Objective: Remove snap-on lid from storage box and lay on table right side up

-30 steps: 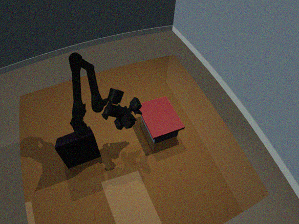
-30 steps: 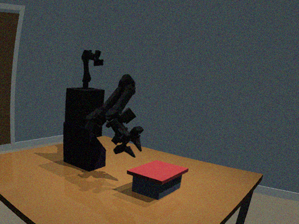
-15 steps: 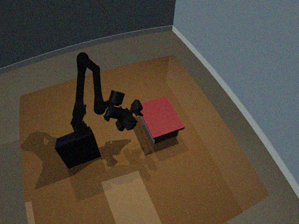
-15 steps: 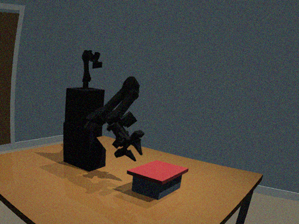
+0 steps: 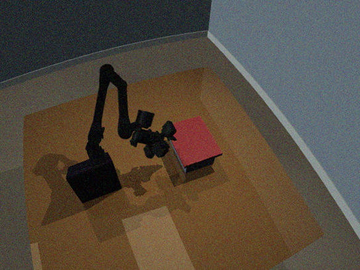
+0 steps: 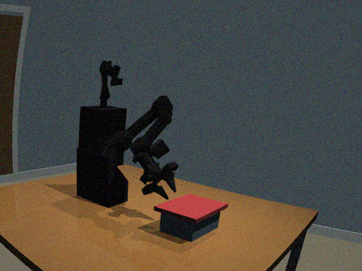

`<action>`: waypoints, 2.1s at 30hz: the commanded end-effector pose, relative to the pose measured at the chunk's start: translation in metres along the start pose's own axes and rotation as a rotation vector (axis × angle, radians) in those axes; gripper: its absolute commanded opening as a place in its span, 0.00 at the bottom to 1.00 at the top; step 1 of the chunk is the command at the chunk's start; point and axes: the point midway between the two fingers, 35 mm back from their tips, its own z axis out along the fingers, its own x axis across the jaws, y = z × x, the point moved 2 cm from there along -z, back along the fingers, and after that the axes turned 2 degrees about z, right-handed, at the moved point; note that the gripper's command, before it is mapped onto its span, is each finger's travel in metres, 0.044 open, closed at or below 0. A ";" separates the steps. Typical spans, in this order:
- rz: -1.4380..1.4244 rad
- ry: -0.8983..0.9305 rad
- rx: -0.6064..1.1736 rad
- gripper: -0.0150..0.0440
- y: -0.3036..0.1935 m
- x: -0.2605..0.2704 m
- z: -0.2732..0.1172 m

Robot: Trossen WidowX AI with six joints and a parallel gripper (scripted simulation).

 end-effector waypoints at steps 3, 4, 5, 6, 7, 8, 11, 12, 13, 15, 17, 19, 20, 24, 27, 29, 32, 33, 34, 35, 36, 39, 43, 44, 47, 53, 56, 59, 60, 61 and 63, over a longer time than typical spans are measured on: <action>0.005 0.001 -0.003 0.65 0.001 -0.001 0.011; 0.005 0.001 -0.003 0.65 0.001 -0.001 0.012; 0.005 0.001 -0.002 0.65 0.001 -0.001 0.014; 0.005 0.001 -0.002 0.65 0.001 -0.001 0.015; 0.005 0.001 -0.002 0.65 0.001 -0.001 0.017; 0.005 0.001 -0.002 0.65 0.001 -0.001 0.018; 0.005 0.001 -0.002 0.65 0.001 -0.002 0.023; 0.005 0.002 -0.001 0.65 0.001 -0.002 0.024; 0.005 0.002 -0.001 0.65 0.001 -0.002 0.026; 0.005 0.002 -0.001 0.65 0.001 -0.002 0.029; 0.006 0.002 -0.001 0.65 0.001 -0.003 0.032; 0.006 0.003 0.000 0.65 0.001 -0.003 0.035; 0.006 0.003 0.000 0.65 0.001 -0.004 0.036; 0.006 0.003 0.000 0.62 0.001 -0.004 0.036; 0.006 0.003 0.000 0.58 0.001 -0.004 0.036; 0.006 0.003 0.000 0.56 0.001 -0.004 0.036; 0.006 0.003 0.000 0.53 0.001 -0.004 0.036; 0.006 0.003 0.000 0.52 0.001 -0.004 0.036; 0.006 0.003 0.000 0.51 0.001 -0.004 0.036; 0.006 0.003 0.000 0.49 0.001 -0.004 0.036; 0.006 0.003 0.000 0.48 0.001 -0.004 0.036; 0.006 0.003 0.000 0.42 0.001 -0.004 0.036; 0.006 0.003 0.000 0.25 0.001 -0.004 0.036; 0.006 0.003 0.000 0.25 0.001 -0.004 0.036; 0.003 -0.001 0.002 0.25 0.000 -0.004 0.035; 0.003 -0.001 0.002 0.25 0.000 -0.003 0.034; 0.003 -0.001 0.002 0.25 0.000 -0.003 0.034; 0.003 -0.001 0.002 0.25 0.000 -0.002 0.034; 0.003 -0.001 0.002 0.25 0.000 -0.002 0.033; 0.003 -0.001 0.002 0.25 0.000 -0.002 0.033; 0.003 -0.001 0.002 0.25 0.000 -0.002 0.033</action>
